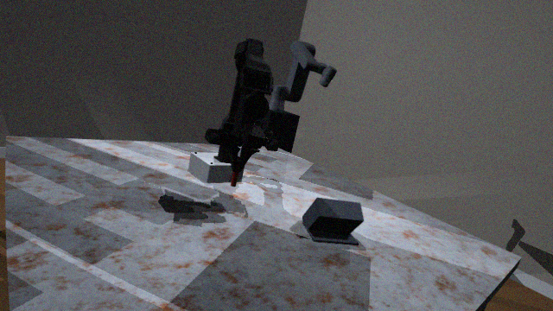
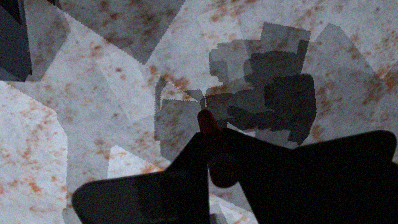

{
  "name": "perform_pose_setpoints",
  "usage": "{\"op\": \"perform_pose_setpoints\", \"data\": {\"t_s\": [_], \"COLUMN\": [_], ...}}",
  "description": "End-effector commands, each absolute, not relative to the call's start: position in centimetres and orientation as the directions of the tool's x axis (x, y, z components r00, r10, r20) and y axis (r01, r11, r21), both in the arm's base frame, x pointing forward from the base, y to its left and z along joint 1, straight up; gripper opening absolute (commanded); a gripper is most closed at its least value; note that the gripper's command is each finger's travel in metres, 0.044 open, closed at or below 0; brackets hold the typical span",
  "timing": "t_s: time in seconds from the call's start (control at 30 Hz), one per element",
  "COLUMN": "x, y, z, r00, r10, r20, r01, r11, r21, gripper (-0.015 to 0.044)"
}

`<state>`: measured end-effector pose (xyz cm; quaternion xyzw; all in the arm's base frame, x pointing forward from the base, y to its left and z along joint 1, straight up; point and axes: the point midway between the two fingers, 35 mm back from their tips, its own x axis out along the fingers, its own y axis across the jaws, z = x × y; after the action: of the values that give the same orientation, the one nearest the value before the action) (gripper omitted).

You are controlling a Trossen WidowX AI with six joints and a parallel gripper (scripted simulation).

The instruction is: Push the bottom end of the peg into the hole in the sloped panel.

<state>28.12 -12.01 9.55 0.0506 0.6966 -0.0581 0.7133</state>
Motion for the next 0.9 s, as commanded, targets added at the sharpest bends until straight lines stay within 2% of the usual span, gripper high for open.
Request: {"op": "perform_pose_setpoints", "data": {"t_s": [0.0,0.87], "x": [28.2,29.7], "y": [-11.8,-9.5], "z": [9.8,9.2], "r00": [0.023,0.042], "r10": [-0.016,-0.108], "r20": [-1.000,-0.993], "r01": [0.132,-0.072], "r11": [0.991,0.991], "r21": [-0.013,-0.111], "gripper": [0.0000,0.0000]}}
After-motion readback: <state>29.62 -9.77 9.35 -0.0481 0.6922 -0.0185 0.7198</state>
